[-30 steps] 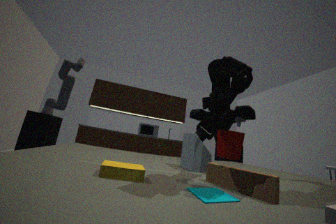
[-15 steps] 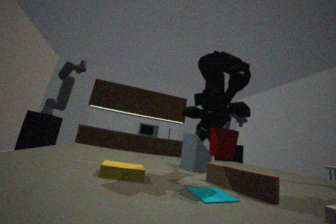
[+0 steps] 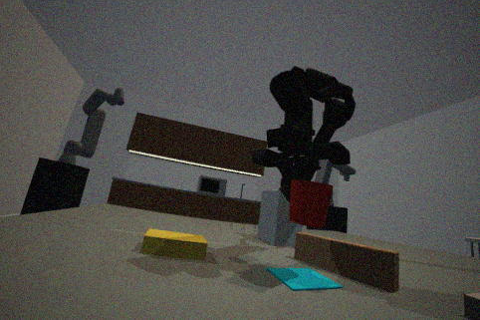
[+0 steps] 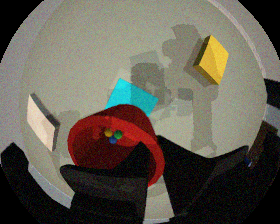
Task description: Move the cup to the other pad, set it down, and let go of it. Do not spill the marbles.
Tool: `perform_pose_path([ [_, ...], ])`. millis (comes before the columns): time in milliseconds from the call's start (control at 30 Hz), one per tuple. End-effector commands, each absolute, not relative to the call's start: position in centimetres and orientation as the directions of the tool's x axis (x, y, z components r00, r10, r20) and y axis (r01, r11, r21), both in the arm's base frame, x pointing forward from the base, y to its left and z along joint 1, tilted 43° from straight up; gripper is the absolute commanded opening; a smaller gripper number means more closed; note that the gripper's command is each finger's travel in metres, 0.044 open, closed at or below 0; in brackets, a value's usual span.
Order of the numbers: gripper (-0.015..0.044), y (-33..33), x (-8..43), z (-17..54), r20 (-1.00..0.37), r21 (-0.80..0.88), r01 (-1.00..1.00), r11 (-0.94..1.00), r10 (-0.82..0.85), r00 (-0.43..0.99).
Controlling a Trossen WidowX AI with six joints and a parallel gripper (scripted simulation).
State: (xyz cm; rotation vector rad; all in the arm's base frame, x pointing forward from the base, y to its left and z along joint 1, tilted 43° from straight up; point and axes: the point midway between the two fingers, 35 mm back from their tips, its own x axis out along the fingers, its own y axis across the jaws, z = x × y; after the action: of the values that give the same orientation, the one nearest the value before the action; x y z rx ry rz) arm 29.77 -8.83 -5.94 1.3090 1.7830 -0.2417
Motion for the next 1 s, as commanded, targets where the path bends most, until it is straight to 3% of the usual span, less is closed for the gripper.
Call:
perform_pose_path([
  [0, 0.0000, -8.8, 29.9, -6.4, -0.741, 0.329, 0.841, 0.430, 0.669, -0.052],
  [967, 0.0000, -5.2, 29.8, -10.5, -0.740, 0.330, 0.841, 0.429, 0.670, -0.051],
])
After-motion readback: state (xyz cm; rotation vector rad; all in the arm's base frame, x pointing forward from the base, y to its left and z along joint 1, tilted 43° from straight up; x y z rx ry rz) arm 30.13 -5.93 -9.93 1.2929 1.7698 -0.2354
